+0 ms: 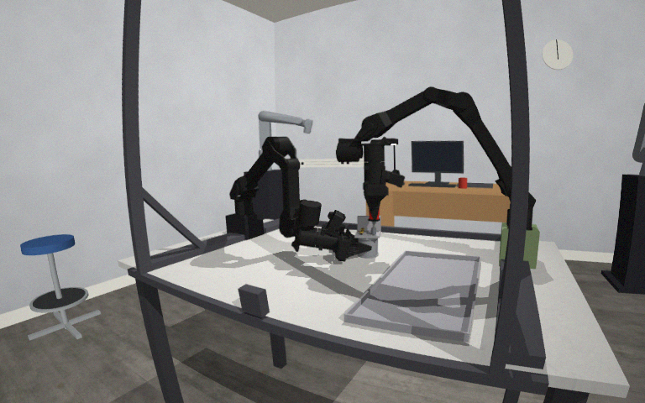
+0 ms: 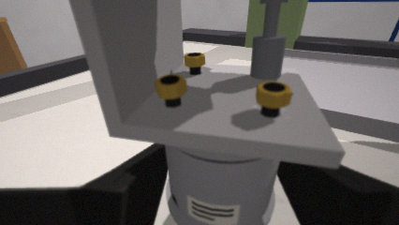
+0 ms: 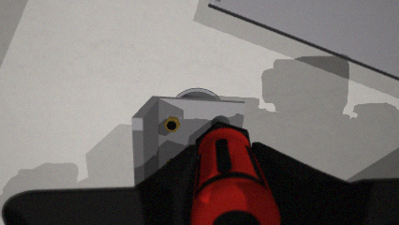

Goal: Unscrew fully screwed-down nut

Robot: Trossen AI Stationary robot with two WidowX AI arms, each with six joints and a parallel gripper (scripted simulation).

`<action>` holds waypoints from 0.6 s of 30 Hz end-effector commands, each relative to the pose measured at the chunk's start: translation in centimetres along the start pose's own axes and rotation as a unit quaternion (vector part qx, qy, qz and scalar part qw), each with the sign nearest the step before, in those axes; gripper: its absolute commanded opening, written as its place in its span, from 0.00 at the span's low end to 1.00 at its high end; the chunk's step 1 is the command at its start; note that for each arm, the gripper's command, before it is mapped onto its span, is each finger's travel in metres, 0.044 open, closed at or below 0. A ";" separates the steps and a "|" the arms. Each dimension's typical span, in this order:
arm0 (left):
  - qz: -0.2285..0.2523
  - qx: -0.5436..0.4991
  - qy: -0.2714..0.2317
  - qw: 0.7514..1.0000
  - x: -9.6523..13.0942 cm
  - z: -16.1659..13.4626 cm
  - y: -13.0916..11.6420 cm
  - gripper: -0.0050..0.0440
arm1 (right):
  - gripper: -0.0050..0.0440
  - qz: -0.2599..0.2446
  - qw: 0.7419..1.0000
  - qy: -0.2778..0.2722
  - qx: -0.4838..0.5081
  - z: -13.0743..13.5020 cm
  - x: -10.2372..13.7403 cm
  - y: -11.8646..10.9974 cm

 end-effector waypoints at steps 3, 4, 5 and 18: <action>-0.013 0.013 -0.005 1.000 -0.3 -0.7 1.2 0.60 | 0.37 0.019 1.000 0.013 0.003 -0.1 1.6 -0.3; -0.013 0.013 -0.005 1.000 -0.3 -0.7 1.2 0.60 | 0.37 0.018 1.000 0.014 0.003 -0.1 1.6 -0.5; -0.013 0.013 -0.005 1.000 -0.3 -0.7 1.2 0.60 | 0.37 0.016 1.000 0.014 0.002 -0.1 1.4 -0.5; -0.013 0.013 -0.005 1.000 -0.3 -0.7 1.2 0.60 | 0.37 0.007 1.000 0.015 0.002 -0.2 1.1 -0.7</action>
Point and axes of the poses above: on each arm, the point midway between the two fingers, 35 mm back from their tips, its own x axis back along the fingers, its own z axis across the jaws, y = z × x, the point moved 8 cm from there along x, back along the fingers, and after that the axes turned 14 degrees about x, right-handed, at the moved point
